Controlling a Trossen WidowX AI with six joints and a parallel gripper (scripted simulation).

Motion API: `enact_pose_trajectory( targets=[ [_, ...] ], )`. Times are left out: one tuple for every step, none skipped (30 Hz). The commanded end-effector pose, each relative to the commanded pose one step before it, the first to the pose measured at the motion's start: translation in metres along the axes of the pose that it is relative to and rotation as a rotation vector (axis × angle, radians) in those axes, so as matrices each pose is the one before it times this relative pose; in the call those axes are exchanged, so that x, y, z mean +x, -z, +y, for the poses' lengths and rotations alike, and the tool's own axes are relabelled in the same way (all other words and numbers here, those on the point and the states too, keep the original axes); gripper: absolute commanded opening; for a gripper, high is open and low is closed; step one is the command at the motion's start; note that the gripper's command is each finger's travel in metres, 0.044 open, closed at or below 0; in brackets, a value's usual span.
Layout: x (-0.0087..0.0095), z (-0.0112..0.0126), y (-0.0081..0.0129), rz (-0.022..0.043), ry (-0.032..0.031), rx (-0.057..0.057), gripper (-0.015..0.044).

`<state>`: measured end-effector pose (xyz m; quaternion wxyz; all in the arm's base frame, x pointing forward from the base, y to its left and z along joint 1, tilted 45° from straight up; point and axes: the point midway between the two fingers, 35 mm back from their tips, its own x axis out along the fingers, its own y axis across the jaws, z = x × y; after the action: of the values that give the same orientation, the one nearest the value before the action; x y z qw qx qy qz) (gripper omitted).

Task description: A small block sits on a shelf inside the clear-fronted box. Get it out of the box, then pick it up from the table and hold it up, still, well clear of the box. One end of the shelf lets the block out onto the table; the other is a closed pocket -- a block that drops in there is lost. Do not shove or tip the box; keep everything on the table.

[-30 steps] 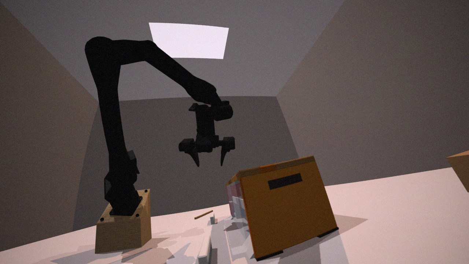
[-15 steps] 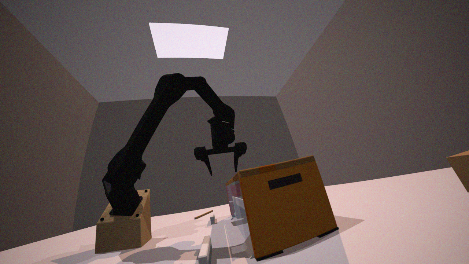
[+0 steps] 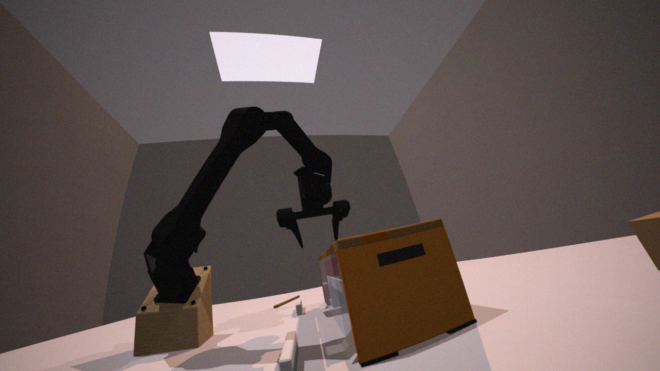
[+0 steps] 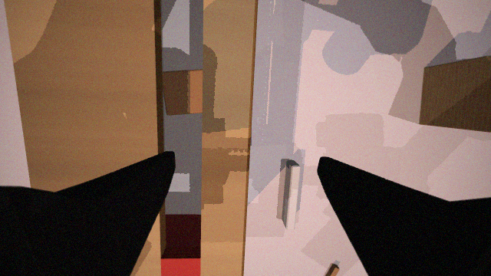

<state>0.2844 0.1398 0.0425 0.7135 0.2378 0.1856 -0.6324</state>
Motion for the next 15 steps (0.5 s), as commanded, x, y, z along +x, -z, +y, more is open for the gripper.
enact_pose_trajectory(
  targets=[
    [0.00929, -0.00051, 0.00110, -0.00826, 0.00149, -0.0078, 0.0400],
    [0.00162, 0.00005, 0.00031, 0.00007, -0.00004, 0.0000, 0.0400],
    [0.00162, 0.00004, 0.00030, 0.00006, -0.00003, 0.0000, 0.0400],
    [0.00162, 0.00003, 0.00029, 0.00005, -0.00003, 0.0000, 0.0400],
    [0.00162, 0.00002, 0.00029, 0.00004, -0.00003, 0.0000, 0.0400],
    [0.00162, 0.00001, 0.00028, 0.00003, -0.00003, 0.0000, 0.0400],
    [0.00161, 0.00000, 0.00027, 0.00002, -0.00003, 0.0000, 0.0400],
    [0.00161, 0.00000, 0.00027, 0.00002, -0.00003, 0.0000, 0.0400],
    [0.00161, -0.00001, 0.00026, 0.00001, -0.00003, 0.0000, 0.0400],
    [0.00161, -0.00002, 0.00026, 0.00000, -0.00003, 0.0000, 0.0400],
    [0.00161, -0.00003, 0.00025, -0.00001, -0.00003, 0.0000, 0.0400],
    [0.00161, -0.00004, 0.00024, -0.00002, -0.00003, 0.0000, 0.0400],
    [0.00161, -0.00005, 0.00024, -0.00003, -0.00003, 0.0000, 0.0400],
    [0.00161, -0.00006, 0.00023, -0.00004, -0.00003, 0.0000, 0.0400],
    [0.00161, -0.00006, 0.00022, -0.00005, -0.00002, 0.0000, 0.0400]
  ],
)
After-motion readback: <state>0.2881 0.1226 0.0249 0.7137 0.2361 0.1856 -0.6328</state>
